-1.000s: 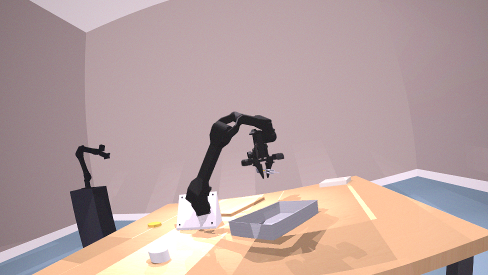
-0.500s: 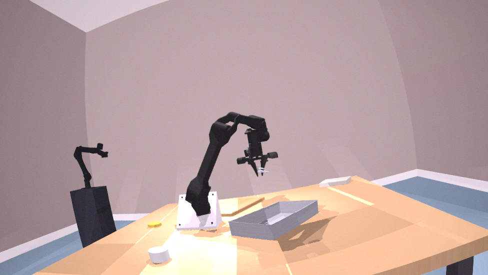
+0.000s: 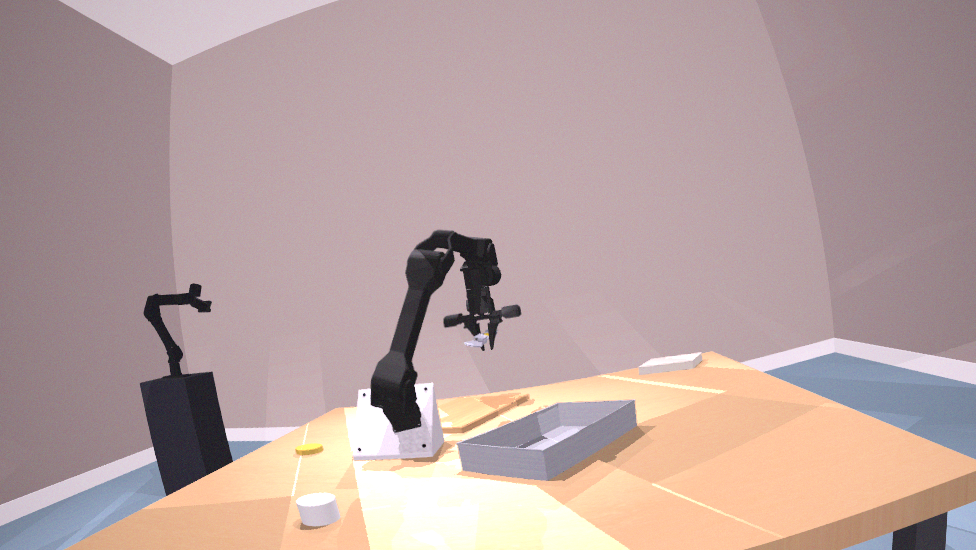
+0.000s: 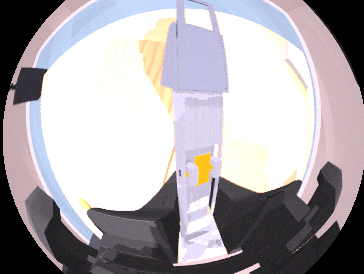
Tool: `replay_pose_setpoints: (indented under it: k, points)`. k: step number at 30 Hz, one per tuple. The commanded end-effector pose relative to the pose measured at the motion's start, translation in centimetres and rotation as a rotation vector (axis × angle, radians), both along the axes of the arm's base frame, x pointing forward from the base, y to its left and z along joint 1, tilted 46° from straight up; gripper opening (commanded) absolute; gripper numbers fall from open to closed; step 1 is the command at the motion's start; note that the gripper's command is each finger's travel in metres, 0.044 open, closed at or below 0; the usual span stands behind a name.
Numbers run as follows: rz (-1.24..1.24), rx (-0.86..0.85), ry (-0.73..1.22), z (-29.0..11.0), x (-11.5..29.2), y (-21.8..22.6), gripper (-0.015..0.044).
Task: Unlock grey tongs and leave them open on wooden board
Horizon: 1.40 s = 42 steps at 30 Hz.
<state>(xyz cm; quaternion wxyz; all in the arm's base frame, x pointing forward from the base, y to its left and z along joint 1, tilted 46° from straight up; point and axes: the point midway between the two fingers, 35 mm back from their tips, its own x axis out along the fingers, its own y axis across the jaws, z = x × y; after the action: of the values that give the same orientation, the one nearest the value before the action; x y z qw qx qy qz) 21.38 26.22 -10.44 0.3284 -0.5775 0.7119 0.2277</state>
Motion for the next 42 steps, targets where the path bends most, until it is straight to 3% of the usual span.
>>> replay_pose_setpoints:
  k: [1, 13, 27, 42]
  points:
    - [-0.069, -0.010, -0.055, -1.5, -2.7, 2.0, -0.0150]
    - [-0.241, -0.056, -0.211, -5.4, -10.1, 5.3, -0.0150]
    - [-0.239, -0.043, -0.218, -5.5, -10.2, 5.5, -0.0150]
    - [-0.181, 0.165, -0.285, -6.5, -10.1, 6.6, -0.0150]
